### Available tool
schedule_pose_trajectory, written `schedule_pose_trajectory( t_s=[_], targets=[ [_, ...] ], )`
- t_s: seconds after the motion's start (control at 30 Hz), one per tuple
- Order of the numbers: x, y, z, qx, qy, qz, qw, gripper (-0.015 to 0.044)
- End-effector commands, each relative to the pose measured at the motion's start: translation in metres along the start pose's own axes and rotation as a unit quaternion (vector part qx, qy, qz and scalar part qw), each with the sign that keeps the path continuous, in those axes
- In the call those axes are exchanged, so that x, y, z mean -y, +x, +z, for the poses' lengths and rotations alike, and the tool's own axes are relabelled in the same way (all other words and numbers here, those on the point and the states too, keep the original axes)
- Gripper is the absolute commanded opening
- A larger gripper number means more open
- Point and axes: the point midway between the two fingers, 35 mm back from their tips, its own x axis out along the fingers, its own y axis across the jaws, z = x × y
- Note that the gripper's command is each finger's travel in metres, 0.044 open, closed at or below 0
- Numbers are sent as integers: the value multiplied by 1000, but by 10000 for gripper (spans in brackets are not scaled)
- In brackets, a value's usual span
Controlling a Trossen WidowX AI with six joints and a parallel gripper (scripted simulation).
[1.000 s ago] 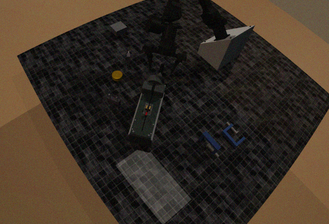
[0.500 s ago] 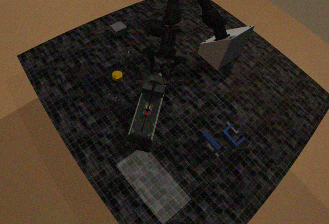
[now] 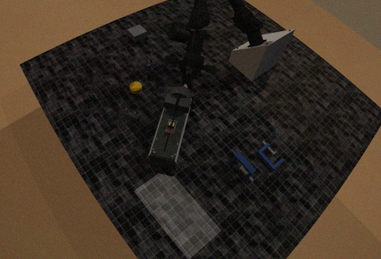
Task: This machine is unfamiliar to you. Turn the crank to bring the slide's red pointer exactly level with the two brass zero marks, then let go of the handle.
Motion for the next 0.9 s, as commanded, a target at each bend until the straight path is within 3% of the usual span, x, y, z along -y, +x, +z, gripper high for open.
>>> schedule_pose_trajectory(
  t_s=[0.0,0.87],
  targets=[
    [0,0,0,1,-3,0,1000,0],
    [12,-4,4,1,-3,0,1000,0]
  ],
)
